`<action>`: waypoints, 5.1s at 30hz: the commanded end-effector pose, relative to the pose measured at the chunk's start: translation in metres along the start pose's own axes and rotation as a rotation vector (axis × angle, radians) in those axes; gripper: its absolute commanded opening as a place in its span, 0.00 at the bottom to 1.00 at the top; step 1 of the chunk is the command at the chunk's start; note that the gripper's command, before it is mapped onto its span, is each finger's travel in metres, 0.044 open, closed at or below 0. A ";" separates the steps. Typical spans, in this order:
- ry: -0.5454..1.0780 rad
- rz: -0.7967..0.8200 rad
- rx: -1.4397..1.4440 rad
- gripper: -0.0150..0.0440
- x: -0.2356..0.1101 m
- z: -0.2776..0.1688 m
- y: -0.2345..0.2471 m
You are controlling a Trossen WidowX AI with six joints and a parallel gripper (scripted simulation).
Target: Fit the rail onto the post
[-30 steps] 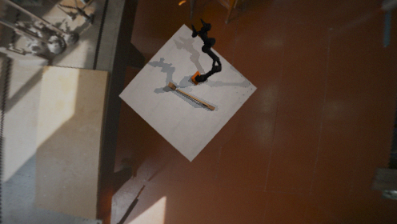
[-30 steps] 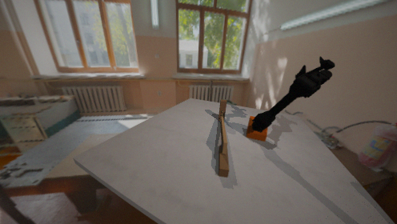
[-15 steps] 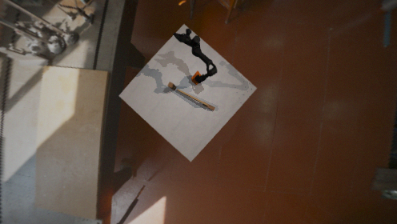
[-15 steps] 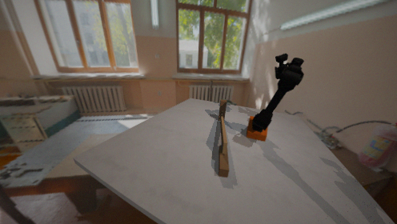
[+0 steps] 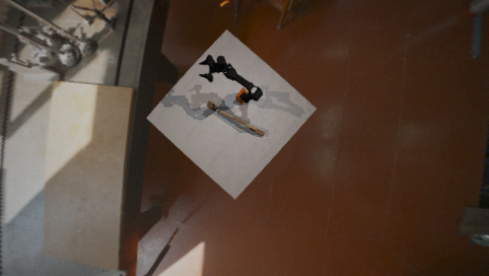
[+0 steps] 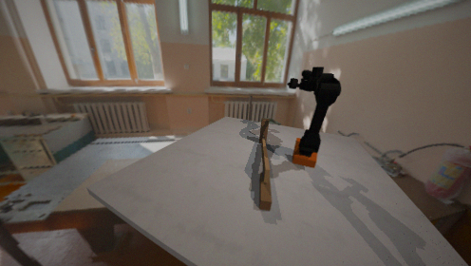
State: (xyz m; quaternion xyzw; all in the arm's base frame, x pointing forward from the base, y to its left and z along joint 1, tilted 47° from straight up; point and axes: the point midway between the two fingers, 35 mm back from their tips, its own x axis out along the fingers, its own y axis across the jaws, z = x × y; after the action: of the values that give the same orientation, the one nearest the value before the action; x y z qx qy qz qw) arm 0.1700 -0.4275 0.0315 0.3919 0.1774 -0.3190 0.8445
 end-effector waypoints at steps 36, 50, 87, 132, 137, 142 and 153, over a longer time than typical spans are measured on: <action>0.657 1.458 -1.924 1.00 -0.046 -0.299 0.249; 0.582 1.908 -2.014 1.00 -0.094 -0.324 0.246; 0.582 1.908 -2.014 1.00 -0.090 -0.383 0.243; 0.580 1.910 -2.012 0.25 -0.090 -0.392 0.241; 0.580 1.910 -2.012 0.25 -0.090 -0.389 0.241; 0.580 1.910 -2.012 0.25 -0.090 -0.387 0.242; 0.580 1.910 -2.012 0.25 -0.089 -0.381 0.244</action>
State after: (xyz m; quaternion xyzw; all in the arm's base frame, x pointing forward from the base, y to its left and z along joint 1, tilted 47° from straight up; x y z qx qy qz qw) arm 0.2472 0.0254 -0.0289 -0.3472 0.1642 0.7196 0.5784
